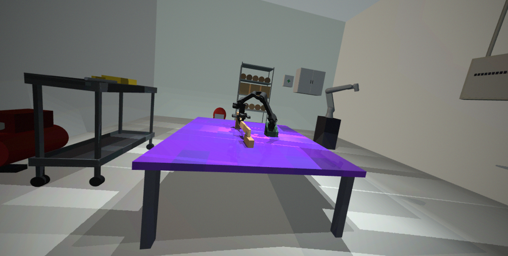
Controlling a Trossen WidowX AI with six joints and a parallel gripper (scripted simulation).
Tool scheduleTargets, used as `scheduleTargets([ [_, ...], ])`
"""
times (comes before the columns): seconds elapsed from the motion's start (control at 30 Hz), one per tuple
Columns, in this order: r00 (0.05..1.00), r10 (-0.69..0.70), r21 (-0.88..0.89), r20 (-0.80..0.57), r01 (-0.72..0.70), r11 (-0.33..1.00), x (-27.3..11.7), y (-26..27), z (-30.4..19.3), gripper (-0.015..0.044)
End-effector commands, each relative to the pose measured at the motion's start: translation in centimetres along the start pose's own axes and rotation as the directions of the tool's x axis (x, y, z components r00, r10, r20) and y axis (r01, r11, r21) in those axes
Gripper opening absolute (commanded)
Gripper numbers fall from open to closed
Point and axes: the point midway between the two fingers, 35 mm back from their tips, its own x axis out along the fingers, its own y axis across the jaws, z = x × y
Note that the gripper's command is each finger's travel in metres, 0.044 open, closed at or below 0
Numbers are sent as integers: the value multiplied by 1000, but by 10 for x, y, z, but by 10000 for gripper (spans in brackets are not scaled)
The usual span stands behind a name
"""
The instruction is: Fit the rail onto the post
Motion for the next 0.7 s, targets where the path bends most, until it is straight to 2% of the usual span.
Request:
scheduleTargets([
  [0.0, 1000, -7, -3, -3, 7, 1000, -2, -1, -3, 0],
  [0.67, 1000, -8, -3, -4, 7, 1000, -2, -1, -9, 0],
])
